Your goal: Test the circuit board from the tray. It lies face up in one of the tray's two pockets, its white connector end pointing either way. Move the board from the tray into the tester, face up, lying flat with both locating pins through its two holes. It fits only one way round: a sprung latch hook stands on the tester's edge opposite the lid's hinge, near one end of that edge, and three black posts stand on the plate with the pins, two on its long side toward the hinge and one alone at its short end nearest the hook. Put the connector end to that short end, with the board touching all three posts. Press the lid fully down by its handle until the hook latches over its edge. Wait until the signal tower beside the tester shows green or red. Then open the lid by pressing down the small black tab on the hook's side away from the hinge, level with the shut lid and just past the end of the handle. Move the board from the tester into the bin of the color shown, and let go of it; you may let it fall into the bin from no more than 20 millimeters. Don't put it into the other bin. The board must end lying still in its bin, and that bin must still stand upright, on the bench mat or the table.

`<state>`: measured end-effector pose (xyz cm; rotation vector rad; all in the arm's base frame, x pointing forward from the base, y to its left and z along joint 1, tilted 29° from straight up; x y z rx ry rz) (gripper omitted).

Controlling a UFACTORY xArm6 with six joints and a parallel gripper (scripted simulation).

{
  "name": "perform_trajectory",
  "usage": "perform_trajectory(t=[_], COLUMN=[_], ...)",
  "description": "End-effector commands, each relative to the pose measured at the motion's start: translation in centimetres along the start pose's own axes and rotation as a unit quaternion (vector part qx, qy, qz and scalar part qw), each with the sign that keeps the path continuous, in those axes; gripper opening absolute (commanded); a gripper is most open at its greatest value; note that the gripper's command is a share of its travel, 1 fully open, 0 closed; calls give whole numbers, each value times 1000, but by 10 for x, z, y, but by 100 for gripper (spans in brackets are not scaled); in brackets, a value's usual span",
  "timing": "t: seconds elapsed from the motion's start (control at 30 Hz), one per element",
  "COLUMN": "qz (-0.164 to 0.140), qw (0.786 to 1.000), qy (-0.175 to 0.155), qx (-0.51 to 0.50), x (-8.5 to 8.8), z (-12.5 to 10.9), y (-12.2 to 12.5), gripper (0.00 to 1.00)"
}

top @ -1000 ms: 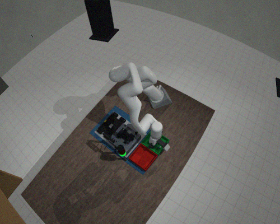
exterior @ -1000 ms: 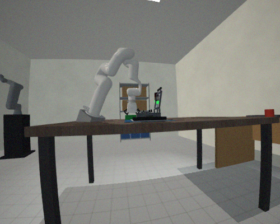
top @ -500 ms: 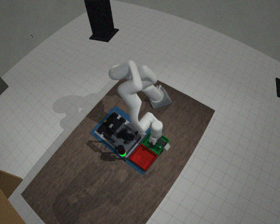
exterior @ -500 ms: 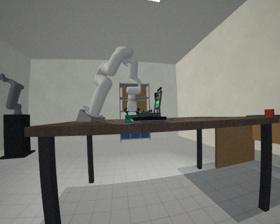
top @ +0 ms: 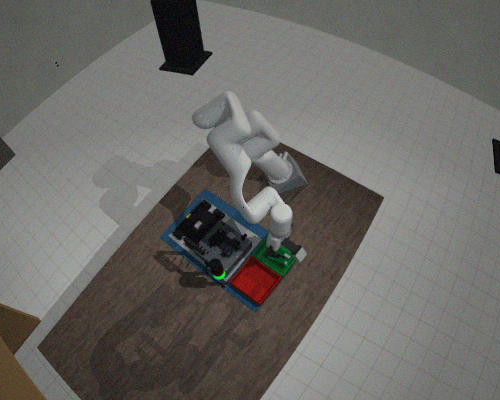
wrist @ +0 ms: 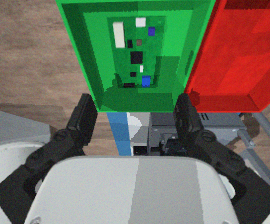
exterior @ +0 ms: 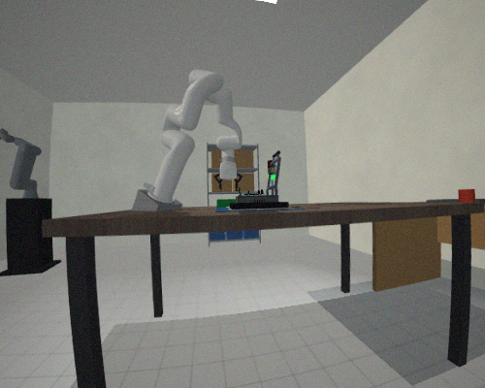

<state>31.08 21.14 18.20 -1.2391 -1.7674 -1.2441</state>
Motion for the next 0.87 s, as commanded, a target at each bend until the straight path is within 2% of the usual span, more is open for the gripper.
perform_trajectory(t=[0.0, 0.2, 0.83], qz=[-1, -1, -1], qw=[1000, 1000, 1000], qy=[-1, -1, -1], qx=[-1, -1, -1], x=[32, 46, 47], z=[-1, -1, -1], y=[1, 1, 1], gripper=[100, 100, 100])
Point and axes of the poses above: the point where the finger pads meet when closed, its own x axis back along the fingers, its own y axis across the jaws, z = x × y, the point moved 7 cm from there along x, back along the fingers, and after that the axes turned 14 degrees about x, right-handed, at the moved point
